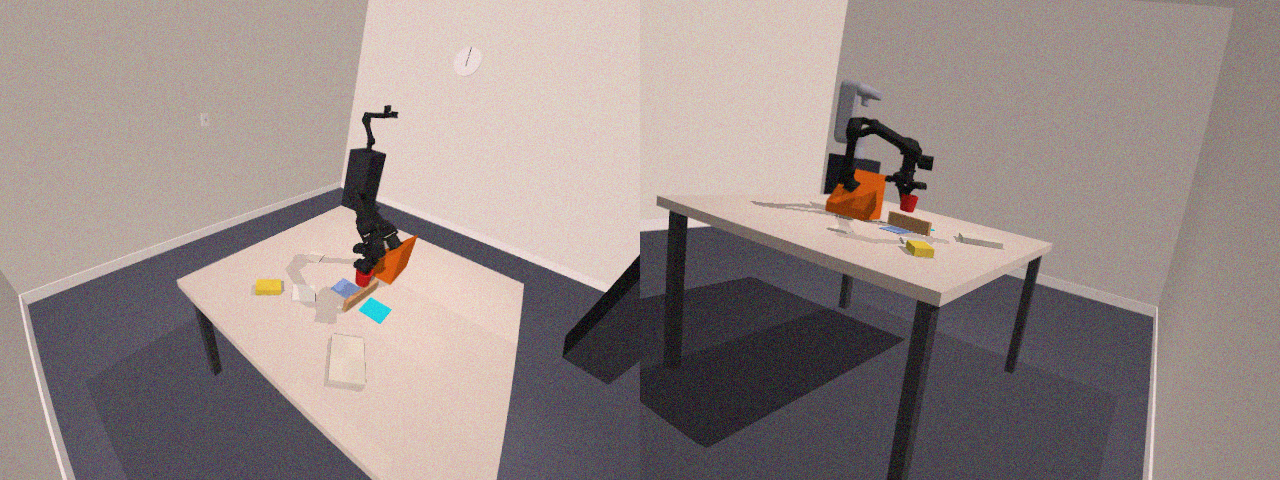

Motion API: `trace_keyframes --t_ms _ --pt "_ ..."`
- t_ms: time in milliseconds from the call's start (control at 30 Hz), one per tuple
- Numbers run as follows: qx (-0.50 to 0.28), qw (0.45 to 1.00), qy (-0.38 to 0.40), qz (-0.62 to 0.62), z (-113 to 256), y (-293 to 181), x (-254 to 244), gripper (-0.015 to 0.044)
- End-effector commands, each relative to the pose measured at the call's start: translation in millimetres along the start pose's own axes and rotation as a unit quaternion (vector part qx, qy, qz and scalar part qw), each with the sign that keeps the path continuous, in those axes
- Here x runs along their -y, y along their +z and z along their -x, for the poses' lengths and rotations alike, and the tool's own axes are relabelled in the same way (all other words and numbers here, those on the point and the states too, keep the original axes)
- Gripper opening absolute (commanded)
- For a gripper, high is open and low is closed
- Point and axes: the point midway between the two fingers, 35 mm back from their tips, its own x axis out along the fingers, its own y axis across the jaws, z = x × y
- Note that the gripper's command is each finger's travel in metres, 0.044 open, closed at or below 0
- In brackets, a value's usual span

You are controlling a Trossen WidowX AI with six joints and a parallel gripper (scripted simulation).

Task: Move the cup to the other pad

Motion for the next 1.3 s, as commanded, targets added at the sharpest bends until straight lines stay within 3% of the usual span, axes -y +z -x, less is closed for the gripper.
trace_keyframes --t_ms 0,1267 --pt "-0.003 1.0 0.003 -0.005 1.9 -12.6 -3.8 0.0" --pt "-0.005 1.0 0.004 -0.006 7.3 -92.0 -17.0 0.0"
